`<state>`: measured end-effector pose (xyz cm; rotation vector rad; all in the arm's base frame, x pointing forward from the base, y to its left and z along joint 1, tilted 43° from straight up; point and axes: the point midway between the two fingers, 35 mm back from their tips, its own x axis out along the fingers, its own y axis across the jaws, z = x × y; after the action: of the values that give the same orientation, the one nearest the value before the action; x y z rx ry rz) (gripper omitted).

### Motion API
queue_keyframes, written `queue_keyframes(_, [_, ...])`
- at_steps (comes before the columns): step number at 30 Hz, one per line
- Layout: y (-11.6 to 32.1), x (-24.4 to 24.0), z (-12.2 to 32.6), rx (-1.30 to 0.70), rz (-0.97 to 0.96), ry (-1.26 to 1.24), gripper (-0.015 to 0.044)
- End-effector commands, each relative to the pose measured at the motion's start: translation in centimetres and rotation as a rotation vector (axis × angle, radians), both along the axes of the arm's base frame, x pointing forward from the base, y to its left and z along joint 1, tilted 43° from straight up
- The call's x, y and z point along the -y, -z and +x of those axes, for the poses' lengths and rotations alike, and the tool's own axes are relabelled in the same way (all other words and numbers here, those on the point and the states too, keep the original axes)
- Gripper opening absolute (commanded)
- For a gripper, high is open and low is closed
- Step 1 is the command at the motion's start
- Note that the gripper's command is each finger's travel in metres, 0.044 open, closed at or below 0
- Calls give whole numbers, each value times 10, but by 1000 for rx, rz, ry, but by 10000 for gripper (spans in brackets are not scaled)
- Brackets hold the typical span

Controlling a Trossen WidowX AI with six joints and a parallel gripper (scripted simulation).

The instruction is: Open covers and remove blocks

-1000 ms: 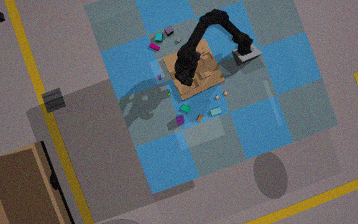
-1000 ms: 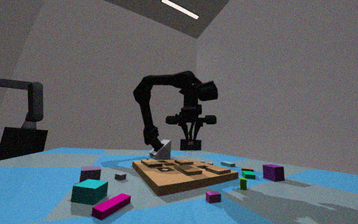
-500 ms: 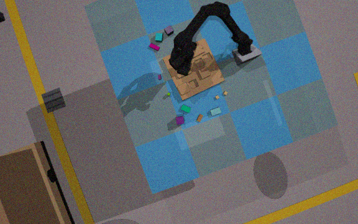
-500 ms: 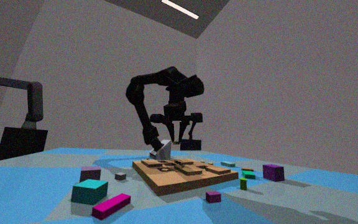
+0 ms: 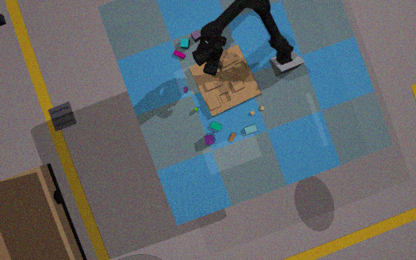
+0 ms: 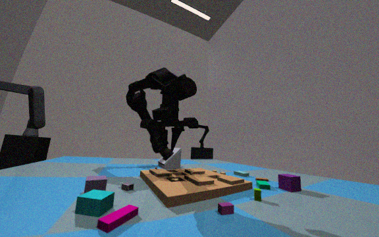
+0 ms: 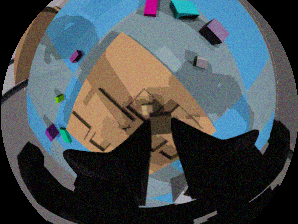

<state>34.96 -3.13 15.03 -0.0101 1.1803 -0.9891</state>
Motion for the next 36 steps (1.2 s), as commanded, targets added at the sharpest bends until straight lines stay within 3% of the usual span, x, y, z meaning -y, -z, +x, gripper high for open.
queue_keyframes(1, [-9,12,-6,-4,-8,1,80])
queue_keyframes(36, [-83,94,-72,-7,-52,10,80])
